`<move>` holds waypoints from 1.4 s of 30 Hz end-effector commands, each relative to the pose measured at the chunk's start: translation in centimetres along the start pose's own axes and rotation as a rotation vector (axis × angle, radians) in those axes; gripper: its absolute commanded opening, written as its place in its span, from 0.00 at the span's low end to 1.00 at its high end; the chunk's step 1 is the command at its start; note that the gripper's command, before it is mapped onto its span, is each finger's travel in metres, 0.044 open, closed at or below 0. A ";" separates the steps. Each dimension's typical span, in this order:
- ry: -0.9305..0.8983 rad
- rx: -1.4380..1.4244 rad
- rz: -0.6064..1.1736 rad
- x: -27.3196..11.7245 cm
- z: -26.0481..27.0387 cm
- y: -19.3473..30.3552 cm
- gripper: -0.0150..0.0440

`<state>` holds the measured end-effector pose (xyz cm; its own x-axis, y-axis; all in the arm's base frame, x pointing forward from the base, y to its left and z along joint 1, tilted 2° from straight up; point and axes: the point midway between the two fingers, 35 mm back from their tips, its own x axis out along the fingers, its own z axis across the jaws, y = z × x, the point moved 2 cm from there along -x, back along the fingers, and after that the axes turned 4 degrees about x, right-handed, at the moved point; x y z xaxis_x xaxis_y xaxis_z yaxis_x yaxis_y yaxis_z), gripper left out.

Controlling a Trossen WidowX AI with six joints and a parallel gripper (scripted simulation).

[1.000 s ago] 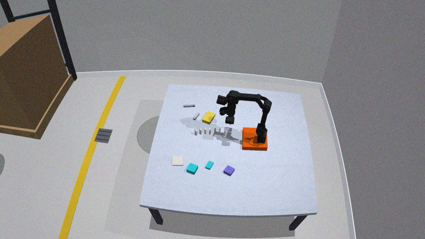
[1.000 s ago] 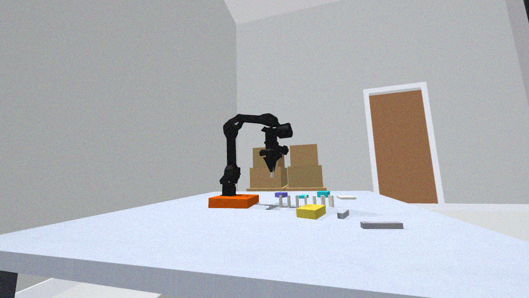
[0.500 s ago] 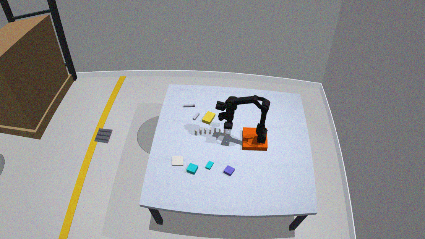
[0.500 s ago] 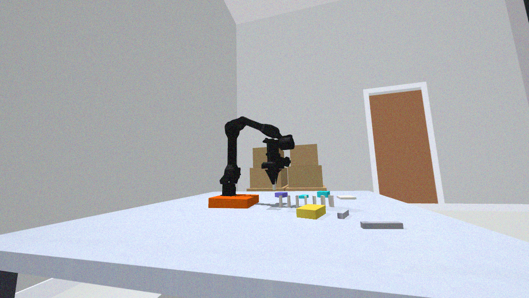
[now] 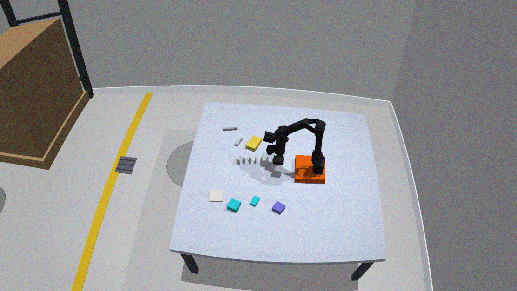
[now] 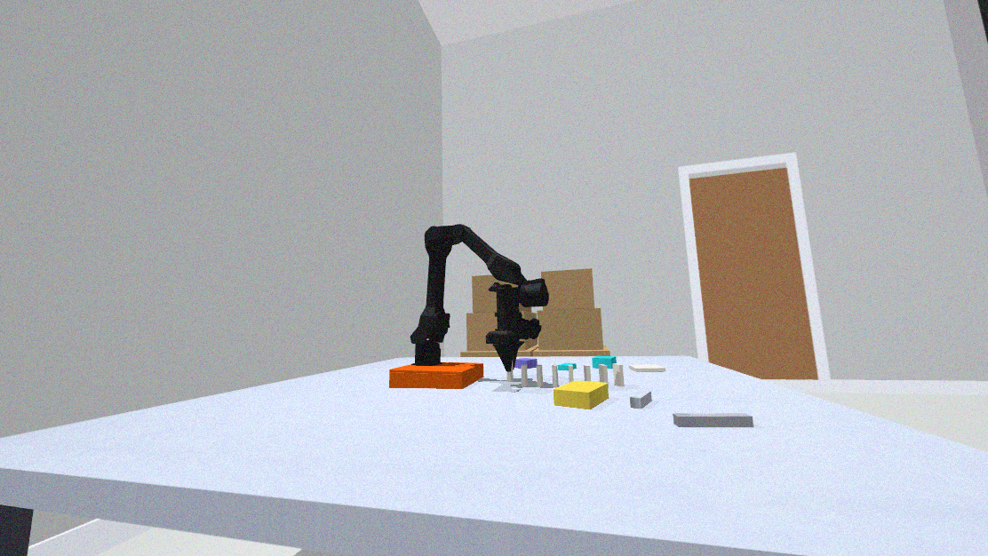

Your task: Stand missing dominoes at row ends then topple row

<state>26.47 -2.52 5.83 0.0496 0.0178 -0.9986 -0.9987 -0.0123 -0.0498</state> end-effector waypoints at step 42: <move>0.000 -0.016 0.001 -12.4 0.1 0.1 0.96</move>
<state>26.13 -2.70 17.97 0.0578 0.0159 -0.9982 -0.9983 -0.0106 -0.0580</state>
